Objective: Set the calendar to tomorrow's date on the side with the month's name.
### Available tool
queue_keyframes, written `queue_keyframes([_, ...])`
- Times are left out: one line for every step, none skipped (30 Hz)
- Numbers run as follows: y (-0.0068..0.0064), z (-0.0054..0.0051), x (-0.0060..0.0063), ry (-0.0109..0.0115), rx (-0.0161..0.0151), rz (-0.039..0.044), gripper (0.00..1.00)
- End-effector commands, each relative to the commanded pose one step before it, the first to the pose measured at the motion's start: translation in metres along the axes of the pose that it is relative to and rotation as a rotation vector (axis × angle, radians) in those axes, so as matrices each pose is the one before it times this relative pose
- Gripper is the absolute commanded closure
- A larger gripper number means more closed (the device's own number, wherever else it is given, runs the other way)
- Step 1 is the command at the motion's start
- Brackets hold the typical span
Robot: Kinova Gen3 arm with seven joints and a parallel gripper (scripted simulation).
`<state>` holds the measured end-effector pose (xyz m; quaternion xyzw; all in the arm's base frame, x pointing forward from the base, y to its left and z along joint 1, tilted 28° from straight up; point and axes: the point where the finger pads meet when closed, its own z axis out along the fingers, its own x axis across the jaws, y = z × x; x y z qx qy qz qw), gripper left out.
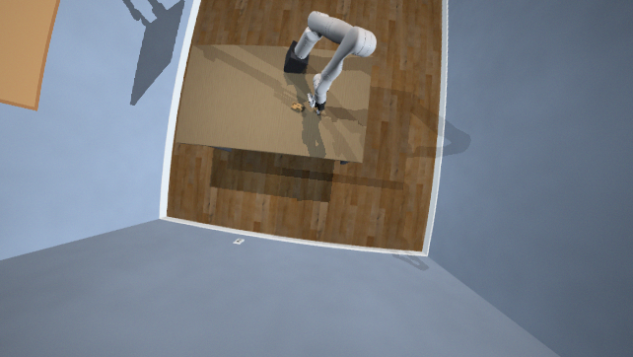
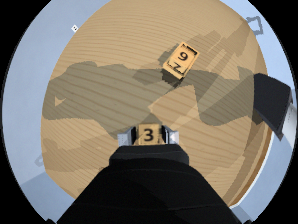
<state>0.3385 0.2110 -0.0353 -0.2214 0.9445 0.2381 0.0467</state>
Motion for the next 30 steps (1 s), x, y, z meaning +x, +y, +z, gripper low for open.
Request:
queue_keyframes([-0.00024,-0.0005,-0.00048,-0.00137,0.00048,0.00015,0.1])
queue_keyframes([0.0,0.0,0.0,0.0,0.0,0.0,0.1])
queue_keyframes([0.0,0.0,0.0,0.0,0.0,0.0,0.1])
queue_keyframes([0.0,0.0,0.0,0.0,0.0,0.0,0.1])
queue_keyframes([0.0,0.0,0.0,0.0,0.0,0.0,0.1])
queue_keyframes([0.0,0.0,0.0,0.0,0.0,0.0,0.1])
queue_keyframes([0.0,0.0,0.0,0.0,0.0,0.0,0.1])
queue_keyframes([0.0,0.0,0.0,0.0,0.0,0.0,0.1])
queue_keyframes([0.0,0.0,0.0,0.0,0.0,0.0,0.1])
queue_keyframes([0.0,0.0,0.0,0.0,0.0,0.0,0.1])
queue_keyframes([0.0,0.0,0.0,0.0,0.0,0.0,0.1])
queue_keyframes([0.0,0.0,0.0,0.0,0.0,0.0,0.1])
queue_keyframes([0.0,0.0,0.0,0.0,0.0,0.0,0.1])
queue_keyframes([0.0,0.0,0.0,0.0,0.0,0.0,0.1])
queue_keyframes([0.0,0.0,0.0,0.0,0.0,0.0,0.1])
queue_keyframes([0.0,0.0,0.0,0.0,0.0,0.0,0.1])
queue_keyframes([0.0,0.0,0.0,0.0,0.0,0.0,0.1])
queue_keyframes([0.0,0.0,0.0,0.0,0.0,0.0,0.1])
queue_keyframes([0.0,0.0,0.0,0.0,0.0,0.0,0.1])
queue_keyframes([0.0,0.0,0.0,0.0,0.0,0.0,0.1])
queue_keyframes([0.0,0.0,0.0,0.0,0.0,0.0,0.4])
queue_keyframes([0.0,0.0,0.0,0.0,0.0,0.0,0.4])
queue_keyframes([0.0,0.0,0.0,0.0,0.0,0.0,0.4])
queue_keyframes([0.0,0.0,0.0,0.0,0.0,0.0,0.4])
queue_keyframes([0.0,0.0,0.0,0.0,0.0,0.0,0.4])
queue_keyframes([0.0,0.0,0.0,0.0,0.0,0.0,0.4])
queue_keyframes([0.0,0.0,0.0,0.0,0.0,0.0,0.4])
queue_keyframes([0.0,0.0,0.0,0.0,0.0,0.0,0.4])
queue_keyframes([0.0,0.0,0.0,0.0,0.0,0.0,0.4])
queue_keyframes([0.0,0.0,0.0,0.0,0.0,0.0,0.4])
